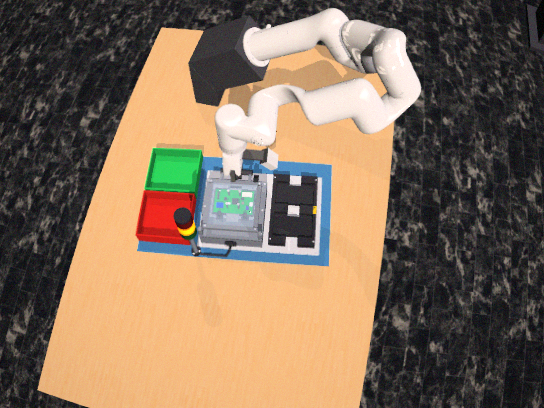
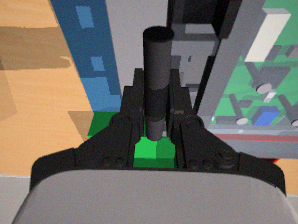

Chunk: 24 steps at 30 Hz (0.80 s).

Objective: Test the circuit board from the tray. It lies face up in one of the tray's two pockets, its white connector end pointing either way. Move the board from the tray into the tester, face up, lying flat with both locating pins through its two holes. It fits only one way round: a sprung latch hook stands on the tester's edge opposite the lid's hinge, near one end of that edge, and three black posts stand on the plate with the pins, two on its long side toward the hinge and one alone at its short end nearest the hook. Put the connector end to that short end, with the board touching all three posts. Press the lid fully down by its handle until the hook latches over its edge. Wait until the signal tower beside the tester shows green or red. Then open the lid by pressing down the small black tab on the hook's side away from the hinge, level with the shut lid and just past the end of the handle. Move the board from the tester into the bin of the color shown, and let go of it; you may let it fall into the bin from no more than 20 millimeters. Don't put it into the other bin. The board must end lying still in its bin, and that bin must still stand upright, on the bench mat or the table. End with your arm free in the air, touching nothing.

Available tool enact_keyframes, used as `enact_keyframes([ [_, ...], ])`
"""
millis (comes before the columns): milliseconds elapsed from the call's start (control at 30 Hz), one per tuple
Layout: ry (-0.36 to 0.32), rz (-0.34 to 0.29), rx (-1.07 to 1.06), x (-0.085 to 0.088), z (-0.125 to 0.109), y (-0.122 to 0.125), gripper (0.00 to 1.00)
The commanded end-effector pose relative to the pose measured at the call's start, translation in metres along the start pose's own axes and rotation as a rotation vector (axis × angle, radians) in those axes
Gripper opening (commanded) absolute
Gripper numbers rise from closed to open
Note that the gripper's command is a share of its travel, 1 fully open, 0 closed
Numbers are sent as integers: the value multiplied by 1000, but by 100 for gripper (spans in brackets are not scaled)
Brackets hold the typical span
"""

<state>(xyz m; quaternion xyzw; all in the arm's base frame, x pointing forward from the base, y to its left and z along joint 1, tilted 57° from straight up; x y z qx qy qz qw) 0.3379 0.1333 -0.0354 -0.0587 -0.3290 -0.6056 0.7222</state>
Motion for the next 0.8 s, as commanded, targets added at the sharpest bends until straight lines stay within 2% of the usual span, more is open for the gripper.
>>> enact_keyframes([
  [0,0,-1,1,0,0,1,0],
  [133,0,-1,1,0,0,1,0],
  [167,0,-1,1,0,0,1,22],
  [767,0,-1,1,0,0,1,22],
])
Point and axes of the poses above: the point where the finger pads meet when closed, its own x axis back along the fingers, its own y axis across the jaws, z = x × y, the point moved 4 cm from there along x, back along the fingers, and after that the axes turned 12 degrees about x, right-handed, at the moved point
